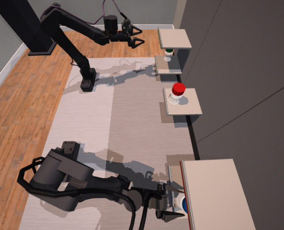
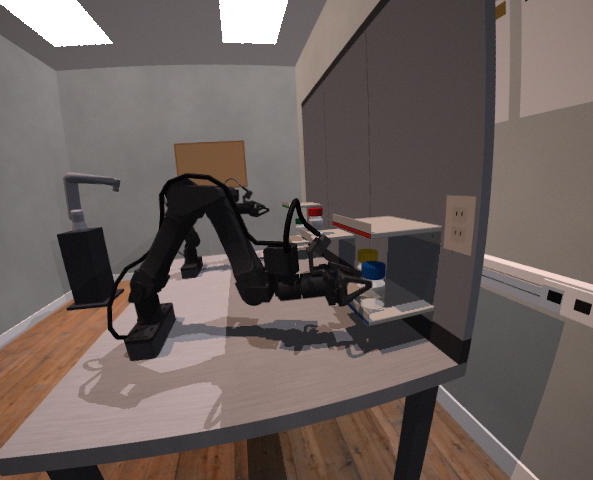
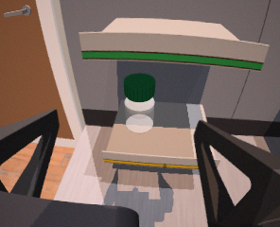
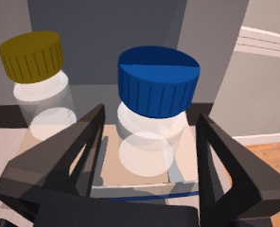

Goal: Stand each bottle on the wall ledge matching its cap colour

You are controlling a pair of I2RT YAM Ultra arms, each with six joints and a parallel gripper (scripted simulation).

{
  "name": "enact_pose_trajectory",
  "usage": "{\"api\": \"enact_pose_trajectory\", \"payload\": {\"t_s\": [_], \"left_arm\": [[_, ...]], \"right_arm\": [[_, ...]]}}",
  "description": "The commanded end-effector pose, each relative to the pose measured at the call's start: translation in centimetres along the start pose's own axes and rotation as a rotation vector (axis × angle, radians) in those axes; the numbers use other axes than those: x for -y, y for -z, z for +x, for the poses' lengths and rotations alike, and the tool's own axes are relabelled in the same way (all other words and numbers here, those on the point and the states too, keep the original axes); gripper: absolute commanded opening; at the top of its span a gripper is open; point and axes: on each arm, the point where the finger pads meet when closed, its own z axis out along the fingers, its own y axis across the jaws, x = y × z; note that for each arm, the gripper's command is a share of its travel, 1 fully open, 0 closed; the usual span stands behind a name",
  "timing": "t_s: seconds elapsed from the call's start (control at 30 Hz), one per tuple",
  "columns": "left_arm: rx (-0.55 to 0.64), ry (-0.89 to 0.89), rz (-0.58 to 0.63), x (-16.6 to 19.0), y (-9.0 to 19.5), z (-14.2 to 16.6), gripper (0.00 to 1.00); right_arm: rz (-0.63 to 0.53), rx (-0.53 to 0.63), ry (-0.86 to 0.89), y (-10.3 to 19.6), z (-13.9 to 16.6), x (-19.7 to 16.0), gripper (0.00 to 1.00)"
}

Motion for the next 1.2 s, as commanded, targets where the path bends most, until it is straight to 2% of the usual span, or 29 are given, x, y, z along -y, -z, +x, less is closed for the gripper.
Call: {"api": "enact_pose_trajectory", "payload": {"t_s": [0.0, 0.13, 0.27, 0.33, 0.4, 0.57, 0.6, 0.63, 0.67, 0.8, 0.9, 1.07, 1.17], "left_arm": [[0.010, -0.003, -0.004, -0.3, 0.0, -0.3, 1.00], [0.010, -0.003, -0.004, -0.3, 0.0, -0.3, 1.00], [0.010, -0.003, -0.004, -0.3, 0.0, -0.3, 1.00], [0.010, -0.003, -0.004, -0.3, 0.0, -0.3, 1.00], [0.010, -0.003, -0.004, -0.3, 0.0, -0.3, 1.00], [0.010, -0.003, -0.004, -0.3, 0.0, -0.3, 1.00], [0.010, -0.003, -0.004, -0.3, 0.0, -0.3, 1.00], [0.027, -0.006, -0.007, -0.3, 0.0, -0.8, 0.89], [0.026, 0.000, -0.008, -0.4, -0.1, -0.6, 0.81], [0.088, 0.008, -0.027, -0.6, -1.1, -1.8, 0.81], [0.098, 0.013, -0.025, -0.5, -1.6, -1.7, 0.81], [0.089, 0.052, -0.011, 0.3, -5.7, 1.4, 0.81], [0.070, 0.072, -0.001, 0.9, -7.9, 3.5, 0.81]], "right_arm": [[0.000, 0.045, 0.002, 1.2, -2.1, 0.7, 0.72], [0.000, 0.044, 0.002, 3.6, -2.1, 0.7, 0.72], [0.000, 0.043, 0.002, 7.5, -2.1, 0.6, 0.72], [0.000, 0.043, 0.002, 7.5, -2.1, 0.6, 0.72], [-0.001, 0.040, 0.011, 9.0, -2.0, 0.5, 0.72], [-0.010, 0.035, 0.017, 8.8, -1.7, 0.0, 0.72], [-0.009, 0.018, 0.010, 8.7, -1.3, 0.0, 0.84], [0.000, -0.009, -0.003, 8.7, -0.7, 0.2, 0.95], [0.001, -0.020, -0.009, 8.8, -0.5, 0.2, 1.00], [0.017, -0.089, -0.043, 9.0, -0.5, 0.4, 1.00], [0.022, -0.098, -0.048, 8.8, -1.3, 0.5, 1.00], [0.042, -0.132, -0.076, 9.0, -6.8, 0.7, 1.00], [0.050, -0.107, -0.078, 9.4, -11.4, 0.8, 1.00]]}}
